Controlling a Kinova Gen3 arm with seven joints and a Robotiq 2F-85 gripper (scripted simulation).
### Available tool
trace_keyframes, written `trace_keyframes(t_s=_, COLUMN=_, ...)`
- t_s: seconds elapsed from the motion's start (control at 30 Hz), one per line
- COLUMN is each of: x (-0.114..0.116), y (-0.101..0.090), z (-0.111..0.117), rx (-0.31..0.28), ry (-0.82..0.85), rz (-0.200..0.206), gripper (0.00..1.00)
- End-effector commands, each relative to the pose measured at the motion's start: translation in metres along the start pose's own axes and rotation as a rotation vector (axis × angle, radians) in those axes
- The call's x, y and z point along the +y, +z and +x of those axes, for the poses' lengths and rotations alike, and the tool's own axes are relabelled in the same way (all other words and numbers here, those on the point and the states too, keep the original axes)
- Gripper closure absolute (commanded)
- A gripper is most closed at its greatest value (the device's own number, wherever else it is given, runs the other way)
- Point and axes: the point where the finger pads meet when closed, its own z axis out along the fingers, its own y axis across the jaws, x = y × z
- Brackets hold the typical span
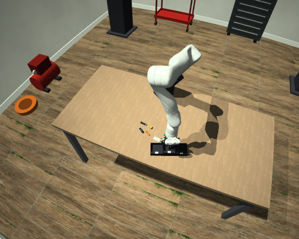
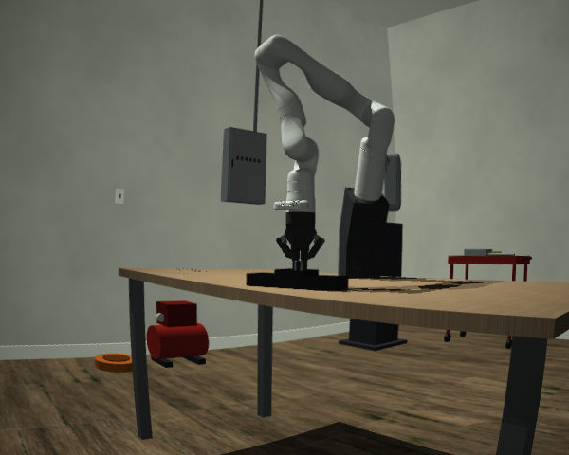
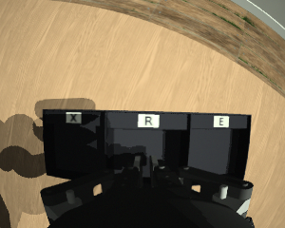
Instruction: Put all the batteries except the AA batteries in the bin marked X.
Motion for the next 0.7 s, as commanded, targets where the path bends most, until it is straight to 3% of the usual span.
trace_keyframes(t_s=0.0, x=0.0085, y=0.0136, z=-0.0034, rx=0.012, ry=0.032, rz=-0.009, gripper=0.91)
trace_keyframes(t_s=0.67, x=0.0062, y=0.0141, z=-0.0059, rx=0.006, ry=0.026, rz=-0.004, gripper=0.91)
